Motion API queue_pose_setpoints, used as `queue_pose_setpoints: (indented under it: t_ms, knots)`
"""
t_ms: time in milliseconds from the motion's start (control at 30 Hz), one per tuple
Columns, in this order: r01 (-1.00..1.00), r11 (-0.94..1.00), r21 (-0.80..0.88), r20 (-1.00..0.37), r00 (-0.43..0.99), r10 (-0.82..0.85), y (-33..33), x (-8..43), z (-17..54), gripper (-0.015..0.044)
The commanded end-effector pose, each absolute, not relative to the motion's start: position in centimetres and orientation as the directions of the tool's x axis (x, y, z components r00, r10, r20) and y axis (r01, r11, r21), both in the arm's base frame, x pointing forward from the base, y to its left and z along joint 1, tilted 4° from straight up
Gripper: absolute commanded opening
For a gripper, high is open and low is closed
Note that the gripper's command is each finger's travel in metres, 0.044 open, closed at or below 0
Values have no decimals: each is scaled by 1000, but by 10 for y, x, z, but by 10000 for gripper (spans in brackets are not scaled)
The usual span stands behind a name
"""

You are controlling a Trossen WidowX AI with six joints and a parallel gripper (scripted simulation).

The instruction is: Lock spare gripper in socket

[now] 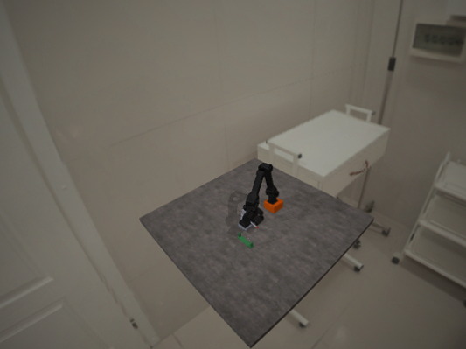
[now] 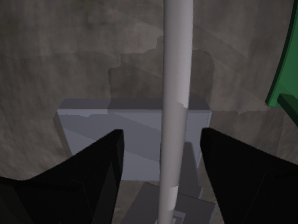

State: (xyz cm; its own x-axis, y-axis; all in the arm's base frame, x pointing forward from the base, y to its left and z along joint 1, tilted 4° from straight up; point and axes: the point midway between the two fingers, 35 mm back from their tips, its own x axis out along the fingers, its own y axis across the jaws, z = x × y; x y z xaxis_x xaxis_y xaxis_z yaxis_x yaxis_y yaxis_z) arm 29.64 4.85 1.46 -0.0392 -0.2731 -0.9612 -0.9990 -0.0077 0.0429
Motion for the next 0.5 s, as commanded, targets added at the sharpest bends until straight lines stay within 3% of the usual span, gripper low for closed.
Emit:
queue_pose_setpoints:
  t_ms: [0,467]
  knots:
    - [-999,-6,42,-961,-39,-272,54,296,20,200]
    - [-999,-13,45,-959,-40,-279,76,296,48,200]
